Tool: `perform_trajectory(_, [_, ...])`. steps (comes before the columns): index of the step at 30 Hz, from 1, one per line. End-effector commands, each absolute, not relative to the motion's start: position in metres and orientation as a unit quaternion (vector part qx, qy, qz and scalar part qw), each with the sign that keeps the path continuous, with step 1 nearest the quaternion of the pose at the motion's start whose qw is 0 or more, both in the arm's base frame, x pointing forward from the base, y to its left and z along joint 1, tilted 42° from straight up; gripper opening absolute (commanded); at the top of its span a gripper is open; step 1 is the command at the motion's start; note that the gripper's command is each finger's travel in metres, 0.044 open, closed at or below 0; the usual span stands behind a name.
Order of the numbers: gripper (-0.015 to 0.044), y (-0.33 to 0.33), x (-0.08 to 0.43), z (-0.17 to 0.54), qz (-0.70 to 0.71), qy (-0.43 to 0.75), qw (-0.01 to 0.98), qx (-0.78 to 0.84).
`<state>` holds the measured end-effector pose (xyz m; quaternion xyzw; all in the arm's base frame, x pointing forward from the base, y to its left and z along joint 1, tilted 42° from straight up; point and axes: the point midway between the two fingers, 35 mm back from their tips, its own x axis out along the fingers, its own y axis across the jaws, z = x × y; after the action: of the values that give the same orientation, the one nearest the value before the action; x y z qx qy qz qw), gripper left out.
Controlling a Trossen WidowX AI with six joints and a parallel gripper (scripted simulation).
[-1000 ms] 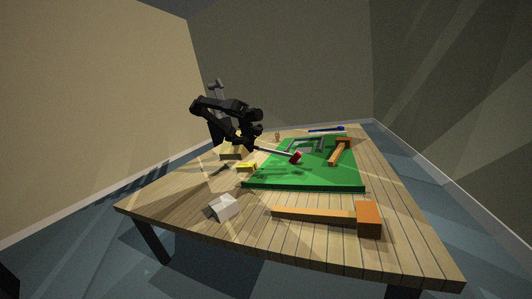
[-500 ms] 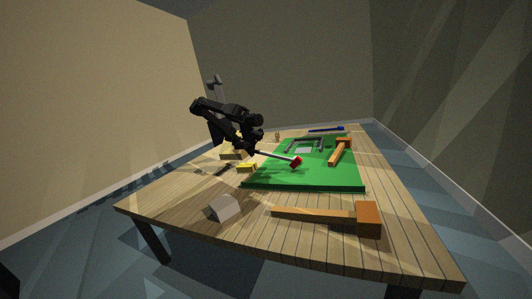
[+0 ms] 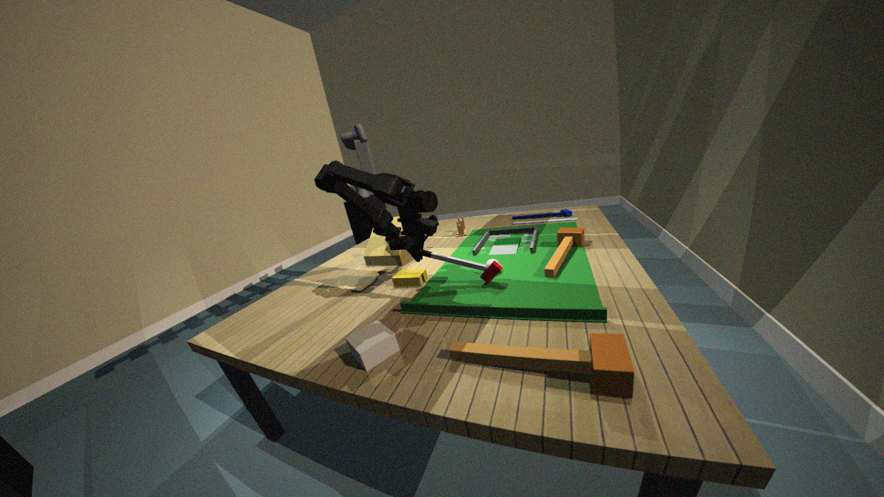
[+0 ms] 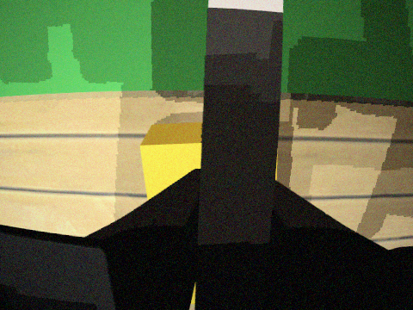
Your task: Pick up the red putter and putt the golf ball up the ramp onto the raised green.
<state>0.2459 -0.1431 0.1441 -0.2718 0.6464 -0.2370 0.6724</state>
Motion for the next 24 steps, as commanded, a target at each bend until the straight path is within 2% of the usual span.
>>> perform_trajectory(1, [0.0, -0.148, 0.247, 0.148, -0.235, 0.646, 0.673, -0.272])
perform_trajectory(15, [0.0, -0.162, 0.247, 0.157, -0.237, 0.647, 0.672, -0.272])
perform_trajectory(24, [0.0, -0.076, 0.247, 0.08, -0.228, 0.649, 0.675, -0.268])
